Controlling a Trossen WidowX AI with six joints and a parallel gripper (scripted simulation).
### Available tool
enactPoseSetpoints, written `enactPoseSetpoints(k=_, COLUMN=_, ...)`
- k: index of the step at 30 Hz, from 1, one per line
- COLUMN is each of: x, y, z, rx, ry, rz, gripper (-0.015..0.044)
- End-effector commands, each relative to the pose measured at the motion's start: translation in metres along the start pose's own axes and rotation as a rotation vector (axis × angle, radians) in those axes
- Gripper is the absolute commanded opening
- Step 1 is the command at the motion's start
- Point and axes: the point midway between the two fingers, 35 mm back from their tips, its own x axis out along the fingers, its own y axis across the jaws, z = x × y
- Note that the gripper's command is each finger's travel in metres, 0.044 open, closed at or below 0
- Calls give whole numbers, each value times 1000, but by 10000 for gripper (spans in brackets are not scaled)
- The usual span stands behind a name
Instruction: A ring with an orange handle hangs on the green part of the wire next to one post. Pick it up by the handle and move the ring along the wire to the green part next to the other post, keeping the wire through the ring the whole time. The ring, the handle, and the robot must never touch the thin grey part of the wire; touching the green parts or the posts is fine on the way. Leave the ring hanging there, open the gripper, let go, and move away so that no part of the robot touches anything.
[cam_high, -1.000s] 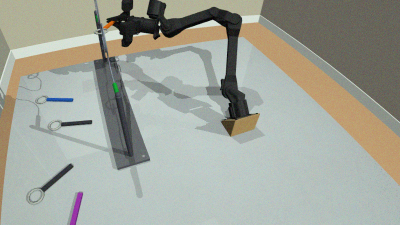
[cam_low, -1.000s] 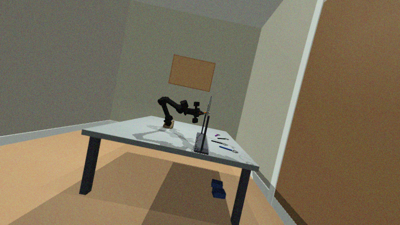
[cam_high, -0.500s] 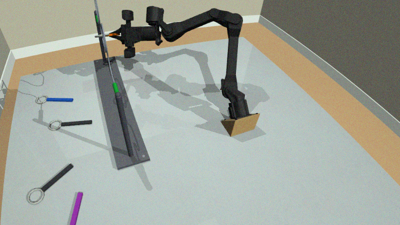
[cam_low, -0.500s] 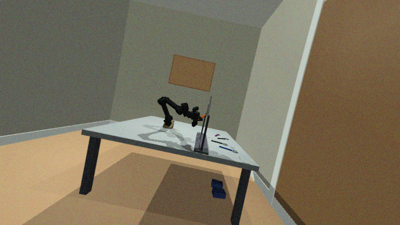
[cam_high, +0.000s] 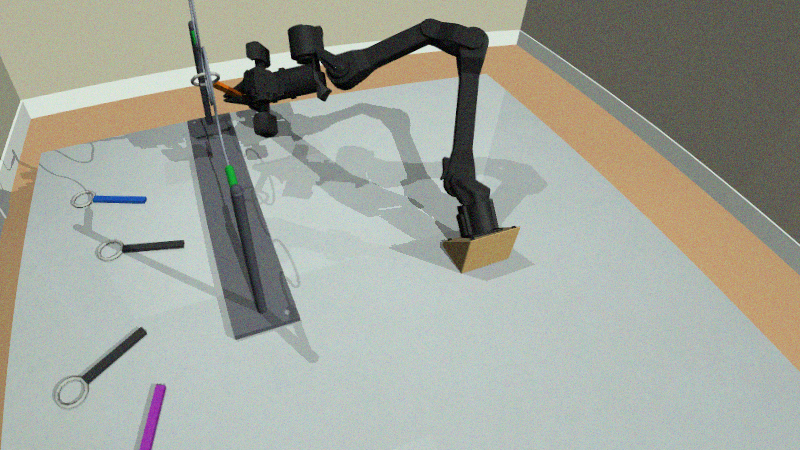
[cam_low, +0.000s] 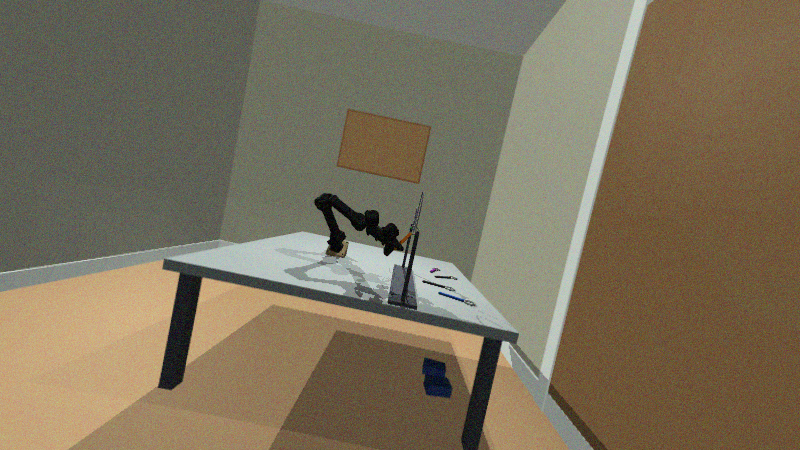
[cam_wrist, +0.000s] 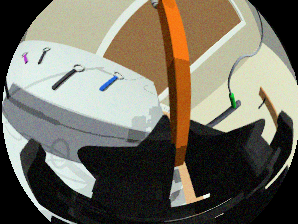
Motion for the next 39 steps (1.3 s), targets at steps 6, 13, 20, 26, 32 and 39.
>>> enactPoseSetpoints(k=6, x=-6, y=34, z=3, rx=201, ry=30, rz=116, gripper=-150)
enactPoseSetpoints(k=13, x=-13, y=55, z=9, rx=334, ry=47, rz=193, gripper=-150)
enactPoseSetpoints(k=20, x=-19, y=72, z=17, rx=444, ry=61, rz=257, gripper=-150)
enactPoseSetpoints(k=26, x=-25, y=85, z=25, rx=518, ry=71, rz=300, gripper=-150)
enactPoseSetpoints(k=32, x=-30, y=93, z=31, rx=565, ry=76, rz=327, gripper=-150)
enactPoseSetpoints(k=39, x=-34, y=101, z=37, rx=594, ry=80, rz=344, gripper=-150)
